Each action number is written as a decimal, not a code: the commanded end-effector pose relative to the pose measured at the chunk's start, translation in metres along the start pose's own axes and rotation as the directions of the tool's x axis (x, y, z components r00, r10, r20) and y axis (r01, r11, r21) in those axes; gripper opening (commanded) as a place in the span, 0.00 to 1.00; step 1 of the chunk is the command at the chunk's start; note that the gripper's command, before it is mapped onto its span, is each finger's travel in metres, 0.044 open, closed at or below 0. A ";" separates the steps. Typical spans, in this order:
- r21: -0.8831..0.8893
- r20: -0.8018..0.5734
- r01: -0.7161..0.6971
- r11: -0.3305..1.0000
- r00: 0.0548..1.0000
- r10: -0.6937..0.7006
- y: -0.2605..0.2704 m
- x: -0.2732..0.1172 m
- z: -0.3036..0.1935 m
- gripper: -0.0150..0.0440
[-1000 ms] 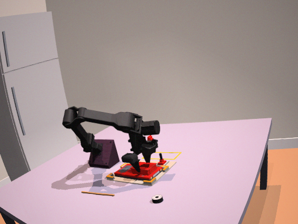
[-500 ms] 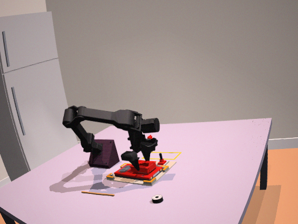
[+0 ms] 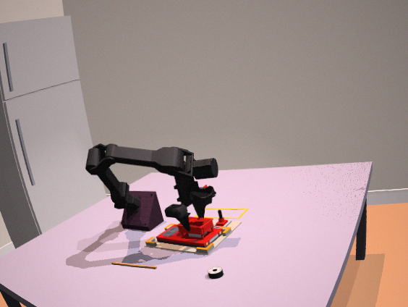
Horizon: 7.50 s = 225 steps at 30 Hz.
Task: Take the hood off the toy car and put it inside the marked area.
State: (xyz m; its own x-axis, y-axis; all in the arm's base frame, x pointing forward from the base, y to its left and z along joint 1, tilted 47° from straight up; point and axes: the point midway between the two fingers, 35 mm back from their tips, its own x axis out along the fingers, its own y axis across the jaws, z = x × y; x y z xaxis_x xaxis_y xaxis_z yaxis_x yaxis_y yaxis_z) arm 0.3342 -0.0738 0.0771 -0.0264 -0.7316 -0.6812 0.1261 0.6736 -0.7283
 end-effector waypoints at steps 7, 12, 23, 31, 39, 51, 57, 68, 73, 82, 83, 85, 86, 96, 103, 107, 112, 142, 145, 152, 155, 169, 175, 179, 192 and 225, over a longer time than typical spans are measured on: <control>0.005 0.005 -0.006 1.000 1.000 0.006 0.001 -0.011 0.001 0.25; 0.004 0.005 -0.007 1.000 1.000 0.007 0.001 -0.033 0.002 0.25; -0.030 0.012 -0.010 0.999 1.000 0.010 0.034 -0.045 0.002 0.25; -0.048 0.017 -0.021 0.999 1.000 0.022 0.093 -0.050 -0.003 0.25; -0.028 0.012 -0.029 0.999 0.999 0.029 0.149 -0.054 -0.018 0.25; 0.005 0.004 -0.019 1.000 1.000 0.019 0.216 -0.055 -0.051 0.25; 0.005 0.004 -0.019 1.000 1.000 0.019 0.216 -0.053 -0.050 0.25; 0.005 0.004 -0.020 1.000 1.000 0.020 0.217 -0.043 -0.049 0.25; 0.005 0.005 -0.020 1.000 1.000 0.020 0.217 -0.038 -0.049 0.25; 0.005 0.005 -0.020 1.000 1.000 0.020 0.218 -0.029 -0.049 0.25; 0.005 0.005 -0.020 1.000 1.000 0.020 0.218 -0.028 -0.049 0.25; 0.005 0.005 -0.020 1.000 1.000 0.020 0.218 -0.027 -0.048 0.25; 0.005 0.005 -0.020 1.000 1.000 0.020 0.218 -0.026 -0.048 0.25; 0.005 0.005 -0.020 1.000 1.000 0.020 0.218 -0.016 -0.048 0.25; 0.005 0.005 -0.019 1.000 1.000 0.019 0.218 -0.010 -0.048 0.25; 0.005 0.005 -0.019 1.000 1.000 0.019 0.218 -0.006 -0.048 0.25; 0.005 0.005 -0.019 1.000 1.000 0.019 0.218 -0.001 -0.048 0.25; 0.006 0.005 -0.016 1.000 1.000 0.016 0.216 0.024 -0.050 0.25; 0.006 0.005 -0.016 1.000 1.000 0.016 0.216 0.025 -0.050 0.25; 0.006 0.005 -0.016 1.000 1.000 0.016 0.216 0.029 -0.050 0.25; 0.006 0.005 -0.016 1.000 1.000 0.016 0.216 0.030 -0.050 0.25; 0.006 0.005 -0.015 1.000 1.000 0.015 0.216 0.037 -0.050 0.25; 0.006 0.005 -0.015 1.000 1.000 0.015 0.216 0.040 -0.050 0.25; 0.006 0.005 -0.015 1.000 1.000 0.015 0.216 0.042 -0.050 0.25; 0.010 0.002 -0.017 1.000 1.000 0.017 0.216 0.042 -0.050 0.70; 0.009 0.006 -0.014 1.000 1.000 0.014 0.216 -0.031 -0.051 1.00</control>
State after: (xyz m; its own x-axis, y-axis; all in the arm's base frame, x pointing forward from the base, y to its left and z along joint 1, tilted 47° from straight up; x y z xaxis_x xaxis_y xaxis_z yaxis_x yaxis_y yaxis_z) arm 0.3119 0.0991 -0.0638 -0.0163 -0.7243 -0.6893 0.1315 0.6819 -0.7195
